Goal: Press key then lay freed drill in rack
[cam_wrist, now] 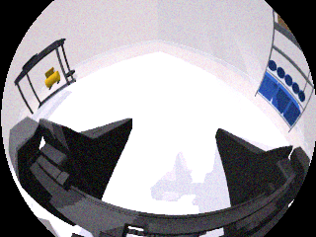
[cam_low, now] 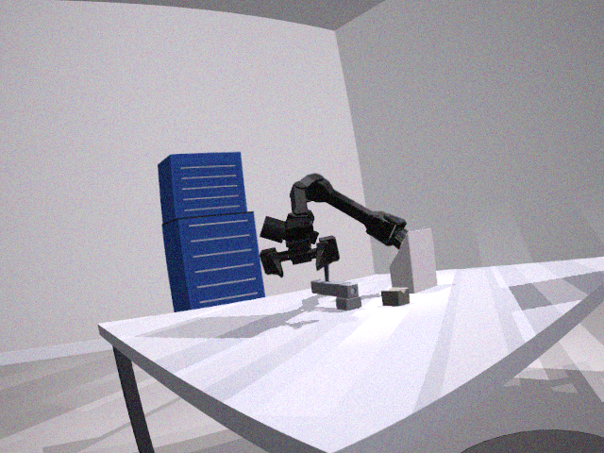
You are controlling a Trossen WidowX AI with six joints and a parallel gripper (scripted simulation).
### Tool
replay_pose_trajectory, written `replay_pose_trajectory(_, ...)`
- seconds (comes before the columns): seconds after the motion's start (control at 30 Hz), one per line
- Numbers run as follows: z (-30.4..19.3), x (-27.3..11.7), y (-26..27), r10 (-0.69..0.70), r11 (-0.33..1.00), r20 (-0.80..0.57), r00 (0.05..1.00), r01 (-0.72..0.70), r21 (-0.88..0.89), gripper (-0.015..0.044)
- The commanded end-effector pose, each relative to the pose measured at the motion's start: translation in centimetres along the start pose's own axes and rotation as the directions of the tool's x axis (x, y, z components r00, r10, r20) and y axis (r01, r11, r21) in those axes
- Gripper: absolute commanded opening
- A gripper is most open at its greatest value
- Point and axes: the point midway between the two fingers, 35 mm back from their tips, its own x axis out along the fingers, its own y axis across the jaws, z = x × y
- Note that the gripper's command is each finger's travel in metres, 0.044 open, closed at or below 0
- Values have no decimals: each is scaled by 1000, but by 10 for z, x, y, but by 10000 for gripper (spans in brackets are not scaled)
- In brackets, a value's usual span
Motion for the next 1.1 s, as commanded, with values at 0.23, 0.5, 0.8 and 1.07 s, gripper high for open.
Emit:
replay_pose_trajectory(0.23,0,0,0,0,1000,0,1000,0,0,190)
replay_pose_trajectory(0.5,-33,-55,46,136,694,-457,879,-413,-590,0)
replay_pose_trajectory(0.8,-57,-147,60,69,-123,-793,605,-784,-608,0)
replay_pose_trajectory(1.07,-61,-205,52,-64,-591,-896,439,-740,-321,0)
